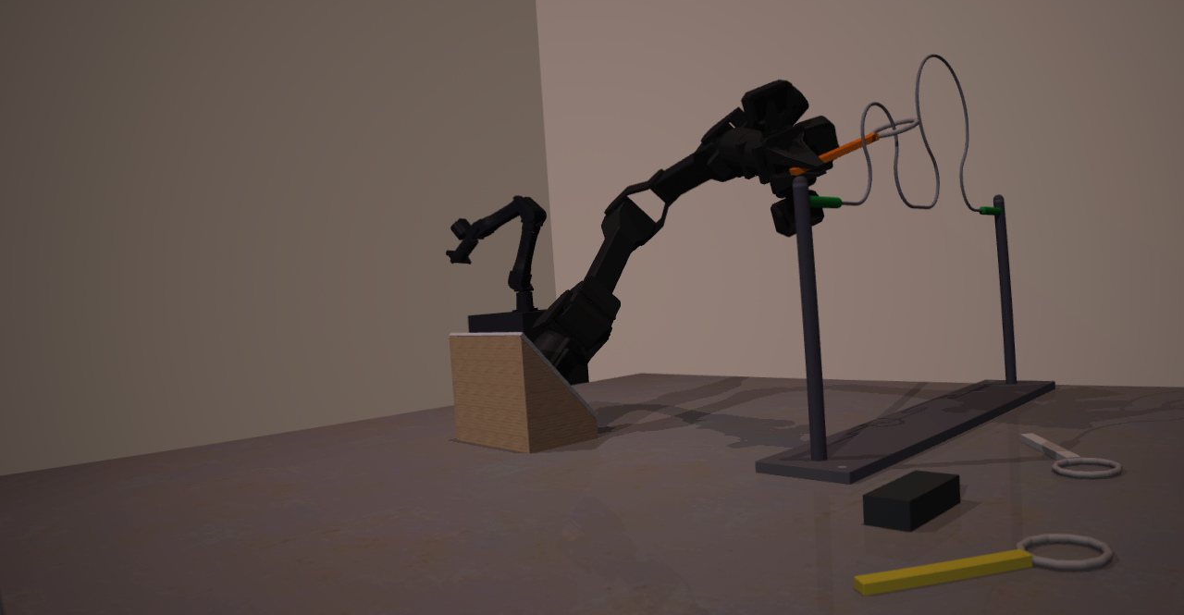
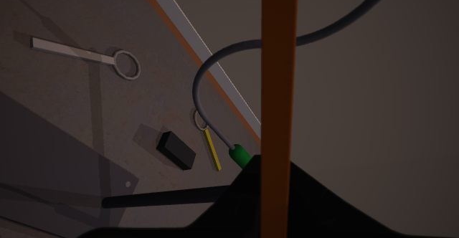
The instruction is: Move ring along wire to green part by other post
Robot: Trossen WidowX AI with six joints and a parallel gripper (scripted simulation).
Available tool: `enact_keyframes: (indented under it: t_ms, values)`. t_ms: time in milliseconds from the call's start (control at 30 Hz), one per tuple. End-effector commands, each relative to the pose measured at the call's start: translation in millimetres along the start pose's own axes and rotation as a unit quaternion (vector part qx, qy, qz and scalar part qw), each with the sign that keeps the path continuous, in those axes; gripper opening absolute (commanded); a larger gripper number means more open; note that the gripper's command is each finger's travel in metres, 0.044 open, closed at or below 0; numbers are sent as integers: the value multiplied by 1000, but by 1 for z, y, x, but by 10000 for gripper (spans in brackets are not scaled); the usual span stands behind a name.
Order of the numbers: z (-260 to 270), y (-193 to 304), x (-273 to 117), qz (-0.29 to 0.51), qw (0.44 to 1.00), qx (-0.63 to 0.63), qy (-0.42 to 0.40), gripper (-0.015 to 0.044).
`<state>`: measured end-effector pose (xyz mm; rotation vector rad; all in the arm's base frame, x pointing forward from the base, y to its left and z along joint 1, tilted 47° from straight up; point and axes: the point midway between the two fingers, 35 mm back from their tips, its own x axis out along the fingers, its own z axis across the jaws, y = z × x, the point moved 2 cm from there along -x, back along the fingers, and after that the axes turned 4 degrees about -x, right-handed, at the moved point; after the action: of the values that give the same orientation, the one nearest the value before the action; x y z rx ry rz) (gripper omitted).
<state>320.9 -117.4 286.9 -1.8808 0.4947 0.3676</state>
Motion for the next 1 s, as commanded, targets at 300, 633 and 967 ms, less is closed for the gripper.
enact_keyframes:
  t_ms: [300, 633, 967]
  values:
    - [18, -1, 3, -19, 988, 133, -74, -150]
    - [31, -6, 2, -36, 963, 235, -129, -150]
    - [42, -14, 0, -52, 924, 333, -183, -150]
